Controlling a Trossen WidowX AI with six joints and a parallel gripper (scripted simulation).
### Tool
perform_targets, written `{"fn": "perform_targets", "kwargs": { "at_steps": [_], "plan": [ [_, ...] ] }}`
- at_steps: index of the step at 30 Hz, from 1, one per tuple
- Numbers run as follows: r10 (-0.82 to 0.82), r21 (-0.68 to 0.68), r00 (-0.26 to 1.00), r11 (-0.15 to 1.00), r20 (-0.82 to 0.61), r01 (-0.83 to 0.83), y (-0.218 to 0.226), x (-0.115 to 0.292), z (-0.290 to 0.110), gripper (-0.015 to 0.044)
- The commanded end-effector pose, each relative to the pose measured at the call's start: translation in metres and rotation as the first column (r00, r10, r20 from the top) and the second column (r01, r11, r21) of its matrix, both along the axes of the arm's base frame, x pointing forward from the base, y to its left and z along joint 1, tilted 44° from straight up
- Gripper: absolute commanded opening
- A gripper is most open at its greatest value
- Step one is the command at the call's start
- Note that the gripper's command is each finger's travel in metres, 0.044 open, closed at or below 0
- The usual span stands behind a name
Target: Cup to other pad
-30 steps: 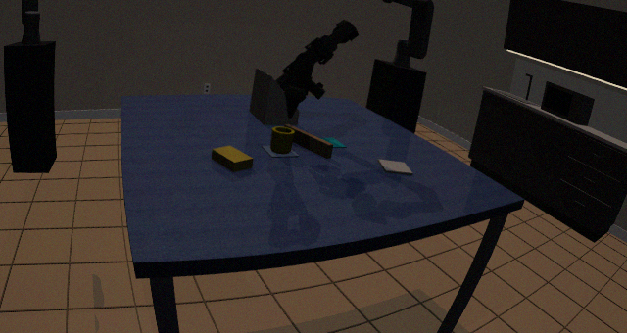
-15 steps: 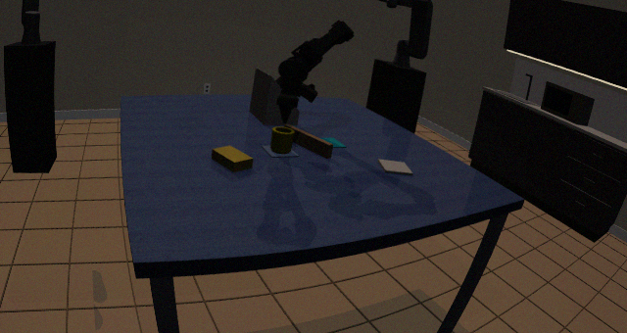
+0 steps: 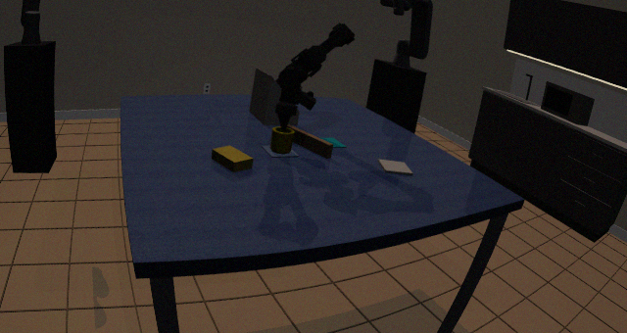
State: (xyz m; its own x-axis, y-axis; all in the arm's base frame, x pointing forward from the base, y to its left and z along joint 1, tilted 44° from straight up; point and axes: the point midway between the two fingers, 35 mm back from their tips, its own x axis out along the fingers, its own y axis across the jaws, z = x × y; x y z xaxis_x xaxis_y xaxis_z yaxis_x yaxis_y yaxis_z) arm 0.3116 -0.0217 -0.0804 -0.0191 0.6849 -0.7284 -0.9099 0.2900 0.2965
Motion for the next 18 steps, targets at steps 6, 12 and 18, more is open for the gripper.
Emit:
{"fn": "perform_targets", "kwargs": {
  "at_steps": [6,12,18],
  "plan": [
    [-0.004,0.004,1.0,1.0,-0.003,0.004,0.01,-0.001,-0.01,0.0167],
    [-0.004,0.005,1.0,1.0,-0.003,0.004,0.017,-0.001,-0.017,0.0167],
    [-0.003,0.006,1.0,1.0,-0.003,0.003,0.022,-0.002,-0.022,0.0167]
  ]
}}
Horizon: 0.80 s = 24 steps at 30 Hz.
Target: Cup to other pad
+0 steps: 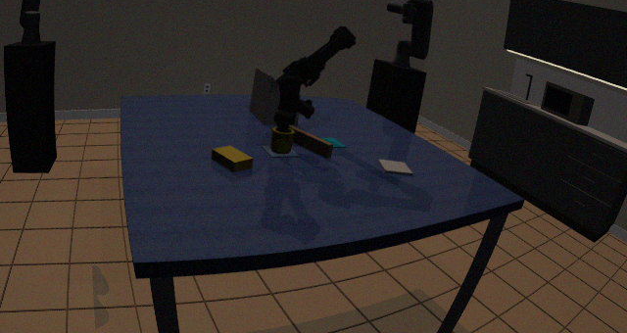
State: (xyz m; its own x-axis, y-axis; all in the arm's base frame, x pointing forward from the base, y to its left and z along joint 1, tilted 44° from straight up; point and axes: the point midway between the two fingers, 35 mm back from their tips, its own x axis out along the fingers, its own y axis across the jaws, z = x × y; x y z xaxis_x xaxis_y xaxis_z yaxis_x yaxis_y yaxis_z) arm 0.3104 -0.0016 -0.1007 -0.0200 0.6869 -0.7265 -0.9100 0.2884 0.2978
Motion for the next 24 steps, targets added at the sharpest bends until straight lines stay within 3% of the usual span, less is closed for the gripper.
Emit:
{"fn": "perform_targets", "kwargs": {
  "at_steps": [1,24],
  "plan": [
    [-0.004,0.004,1.0,1.0,-0.003,0.004,0.0026,-0.0006,-0.0023,0.0167],
    [0.001,0.001,1.0,1.0,-0.002,-0.001,0.0015,-0.0006,-0.0013,0.002]
  ]
}}
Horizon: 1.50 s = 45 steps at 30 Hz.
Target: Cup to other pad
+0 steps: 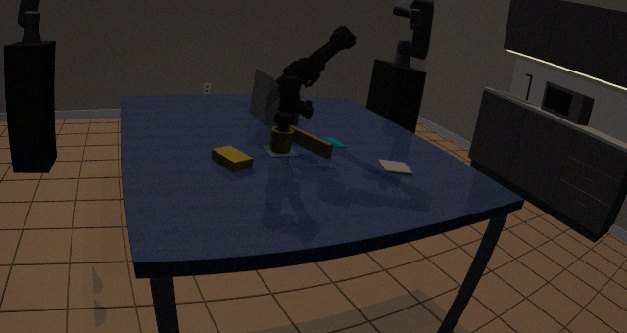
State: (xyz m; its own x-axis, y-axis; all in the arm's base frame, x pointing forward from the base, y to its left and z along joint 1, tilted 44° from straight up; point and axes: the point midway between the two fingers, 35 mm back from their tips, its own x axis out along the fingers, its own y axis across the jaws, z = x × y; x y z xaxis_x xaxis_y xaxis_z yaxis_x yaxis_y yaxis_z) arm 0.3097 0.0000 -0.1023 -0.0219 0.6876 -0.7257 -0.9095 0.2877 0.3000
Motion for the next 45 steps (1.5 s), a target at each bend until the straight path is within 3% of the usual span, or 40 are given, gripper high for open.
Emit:
{"fn": "perform_targets", "kwargs": {
  "at_steps": [1,21,45],
  "plan": [
    [0.0,0.0,1.0,1.0,0.001,0.0,0.0,0.0,0.0,0.0],
    [-0.005,-0.001,1.0,1.0,-0.001,0.005,-0.05,0.003,0.052,0.0],
    [-0.009,0.001,1.0,1.0,-0.002,0.009,-0.043,0.0,0.055,0.0]
  ]
}}
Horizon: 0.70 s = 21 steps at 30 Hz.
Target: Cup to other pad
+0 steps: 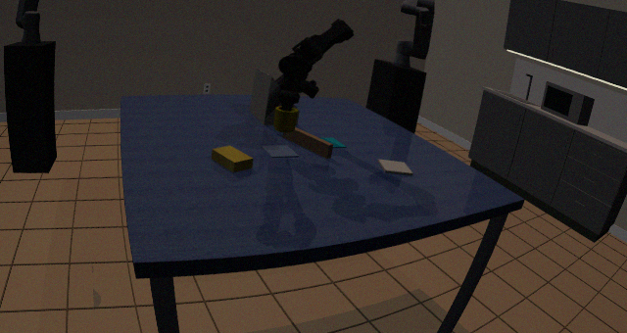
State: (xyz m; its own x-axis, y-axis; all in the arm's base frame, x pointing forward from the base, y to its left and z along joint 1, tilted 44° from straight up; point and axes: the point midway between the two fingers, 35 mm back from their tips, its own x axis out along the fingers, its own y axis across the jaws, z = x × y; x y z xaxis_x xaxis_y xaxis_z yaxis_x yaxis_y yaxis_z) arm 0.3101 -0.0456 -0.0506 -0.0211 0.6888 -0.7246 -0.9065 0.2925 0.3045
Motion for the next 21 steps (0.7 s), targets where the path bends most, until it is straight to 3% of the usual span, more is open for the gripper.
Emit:
{"fn": "perform_targets", "kwargs": {
  "at_steps": [1,21],
  "plan": [
    [-0.003,0.0,1.0,1.0,0.002,0.003,0.003,-0.001,0.004,0.0],
    [0.0,0.0,1.0,1.0,0.001,0.0,0.029,-0.016,0.029,0.0]
  ]
}}
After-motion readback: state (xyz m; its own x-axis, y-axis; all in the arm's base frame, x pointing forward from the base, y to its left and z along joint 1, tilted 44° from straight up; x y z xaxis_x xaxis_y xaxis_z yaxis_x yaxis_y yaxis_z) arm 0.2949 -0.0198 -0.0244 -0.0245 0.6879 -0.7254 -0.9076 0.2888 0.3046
